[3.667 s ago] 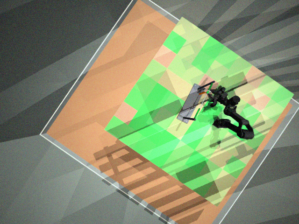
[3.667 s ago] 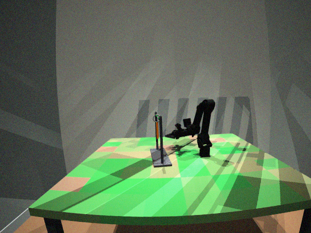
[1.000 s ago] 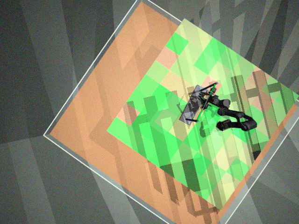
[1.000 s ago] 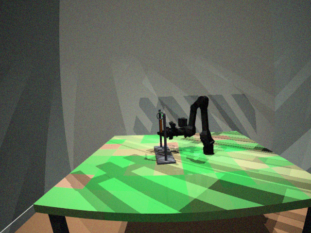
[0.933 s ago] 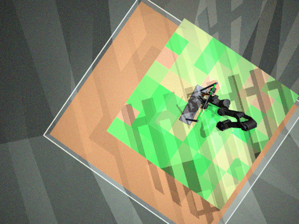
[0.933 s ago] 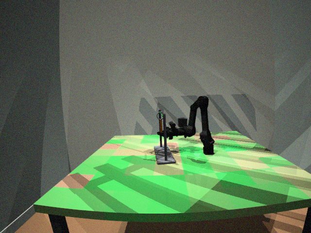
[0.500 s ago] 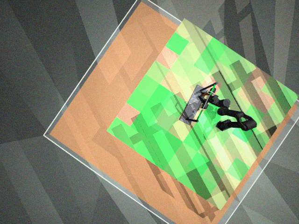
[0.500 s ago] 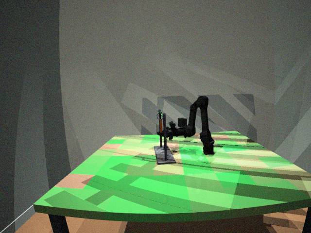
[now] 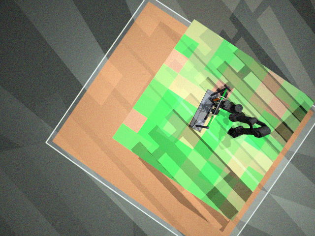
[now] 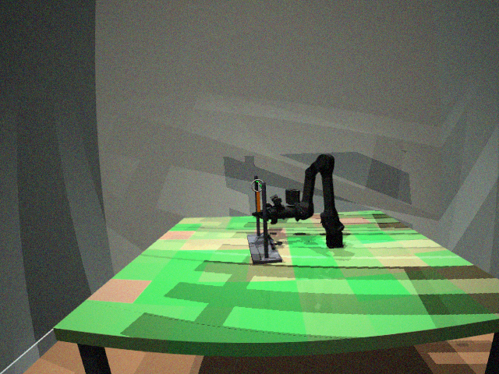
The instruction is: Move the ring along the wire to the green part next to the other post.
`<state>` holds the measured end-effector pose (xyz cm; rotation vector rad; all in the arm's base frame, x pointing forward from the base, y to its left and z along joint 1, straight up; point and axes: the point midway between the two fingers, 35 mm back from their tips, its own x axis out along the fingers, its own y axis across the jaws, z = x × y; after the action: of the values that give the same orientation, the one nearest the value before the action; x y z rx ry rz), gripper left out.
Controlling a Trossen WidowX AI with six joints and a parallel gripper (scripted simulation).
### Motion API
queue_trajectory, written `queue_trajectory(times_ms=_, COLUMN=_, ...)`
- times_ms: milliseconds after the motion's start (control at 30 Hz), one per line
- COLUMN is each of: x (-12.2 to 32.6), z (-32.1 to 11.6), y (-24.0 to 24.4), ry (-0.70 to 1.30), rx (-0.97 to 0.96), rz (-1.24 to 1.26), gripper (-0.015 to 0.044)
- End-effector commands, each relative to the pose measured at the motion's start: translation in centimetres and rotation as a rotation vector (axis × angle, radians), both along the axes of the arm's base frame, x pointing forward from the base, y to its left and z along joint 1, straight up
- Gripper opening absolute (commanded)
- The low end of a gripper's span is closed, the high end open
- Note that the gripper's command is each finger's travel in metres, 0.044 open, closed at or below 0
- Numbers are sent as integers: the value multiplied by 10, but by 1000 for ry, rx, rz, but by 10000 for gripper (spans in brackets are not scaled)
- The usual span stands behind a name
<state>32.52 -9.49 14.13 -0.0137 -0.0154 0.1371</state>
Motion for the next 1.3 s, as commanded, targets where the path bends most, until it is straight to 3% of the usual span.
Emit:
queue_trajectory(times_ms=0, x=0, z=0, y=0, ry=0, rx=-2, rz=0, gripper=-90)
queue_trajectory(times_ms=100, x=0, z=0, y=0, ry=0, rx=-2, rz=0, gripper=-150)
queue_trajectory(times_ms=1267, x=0, z=18, y=-1, ry=0, rx=-1, rz=4, gripper=-150)
